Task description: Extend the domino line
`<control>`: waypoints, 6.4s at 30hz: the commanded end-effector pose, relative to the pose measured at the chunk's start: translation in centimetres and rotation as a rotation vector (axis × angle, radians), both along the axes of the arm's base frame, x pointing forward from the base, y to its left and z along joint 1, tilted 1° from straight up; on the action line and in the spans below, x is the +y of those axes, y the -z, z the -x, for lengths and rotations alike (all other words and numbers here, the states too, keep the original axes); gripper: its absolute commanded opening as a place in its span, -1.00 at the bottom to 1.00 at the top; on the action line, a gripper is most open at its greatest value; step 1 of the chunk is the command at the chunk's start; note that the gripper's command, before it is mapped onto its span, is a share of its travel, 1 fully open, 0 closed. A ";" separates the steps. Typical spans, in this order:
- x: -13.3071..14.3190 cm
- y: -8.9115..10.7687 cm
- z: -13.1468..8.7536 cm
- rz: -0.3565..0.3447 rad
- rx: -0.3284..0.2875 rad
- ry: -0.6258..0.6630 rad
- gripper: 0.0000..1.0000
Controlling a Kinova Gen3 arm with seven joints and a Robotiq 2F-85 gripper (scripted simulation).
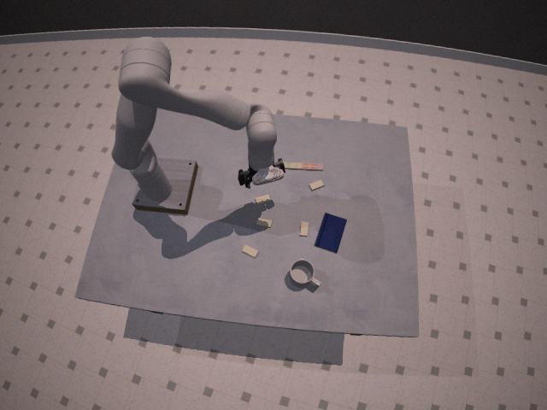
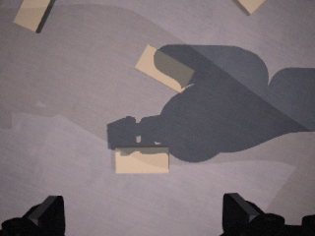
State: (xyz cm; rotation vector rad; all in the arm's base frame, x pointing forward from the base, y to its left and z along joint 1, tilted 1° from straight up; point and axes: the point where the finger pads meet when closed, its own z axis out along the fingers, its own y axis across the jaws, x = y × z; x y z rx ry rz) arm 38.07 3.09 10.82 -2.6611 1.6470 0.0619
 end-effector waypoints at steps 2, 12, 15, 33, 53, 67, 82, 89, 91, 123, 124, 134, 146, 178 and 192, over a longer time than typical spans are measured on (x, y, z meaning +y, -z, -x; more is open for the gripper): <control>0.1 0.5 0.3 0.025 -0.035 0.004 1.00; 0.1 0.5 0.3 0.027 -0.039 0.003 1.00; 0.1 0.5 0.3 0.027 -0.039 0.003 1.00; 0.1 0.6 0.3 0.028 -0.038 -0.027 1.00; 0.1 2.3 0.3 0.030 -0.025 -0.592 1.00; 0.5 3.6 -0.2 0.017 -0.033 -1.159 1.00; 0.9 4.3 -0.9 0.009 -0.055 -1.544 1.00; 0.9 4.3 -0.9 0.008 -0.056 -1.564 1.00; 1.0 4.3 -0.9 0.008 -0.056 -1.564 1.00; 1.0 4.3 -0.9 0.008 -0.056 -1.564 -0.06; 1.0 4.3 -0.9 0.008 -0.056 -1.564 -0.06; 0.9 4.5 -0.9 0.008 -0.056 -1.564 -0.06; 0.9 5.7 -0.9 0.007 -0.054 -1.565 -0.06; 0.8 11.0 -1.0 0.007 -0.054 -1.565 -0.06; 0.8 11.5 -1.0 0.007 -0.054 -1.565 -0.06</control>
